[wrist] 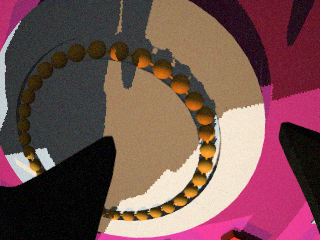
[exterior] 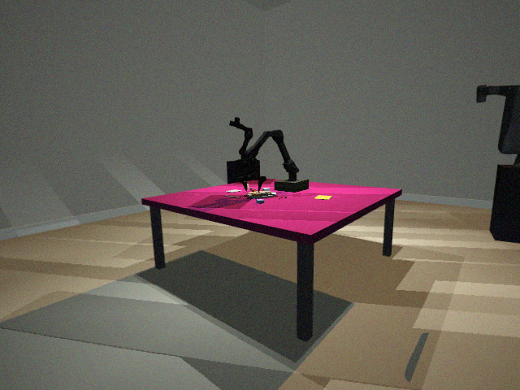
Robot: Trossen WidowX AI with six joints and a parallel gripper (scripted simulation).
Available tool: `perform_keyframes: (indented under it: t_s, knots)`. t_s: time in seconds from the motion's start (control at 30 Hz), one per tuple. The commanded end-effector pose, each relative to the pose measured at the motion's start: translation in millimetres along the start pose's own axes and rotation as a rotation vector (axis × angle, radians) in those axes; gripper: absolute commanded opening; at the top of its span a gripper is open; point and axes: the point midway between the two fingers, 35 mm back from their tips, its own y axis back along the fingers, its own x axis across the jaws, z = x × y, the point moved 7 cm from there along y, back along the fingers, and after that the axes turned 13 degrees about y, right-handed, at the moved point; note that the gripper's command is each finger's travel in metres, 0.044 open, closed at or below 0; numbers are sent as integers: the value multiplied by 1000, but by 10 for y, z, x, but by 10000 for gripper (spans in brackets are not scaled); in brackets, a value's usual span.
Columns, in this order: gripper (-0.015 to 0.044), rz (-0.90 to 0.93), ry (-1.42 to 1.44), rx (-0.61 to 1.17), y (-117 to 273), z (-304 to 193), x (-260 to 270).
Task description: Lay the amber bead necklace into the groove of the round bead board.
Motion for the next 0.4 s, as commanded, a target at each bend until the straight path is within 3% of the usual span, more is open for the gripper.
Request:
perform_keyframes:
  t_s: [0.0,0.1,0.37]
  knots:
    - [440,-17,2,-16,496,17,-20]
    - [440,-18,0,-15,730,-2,3]
    - [440,-18,0,-15,730,-2,3]
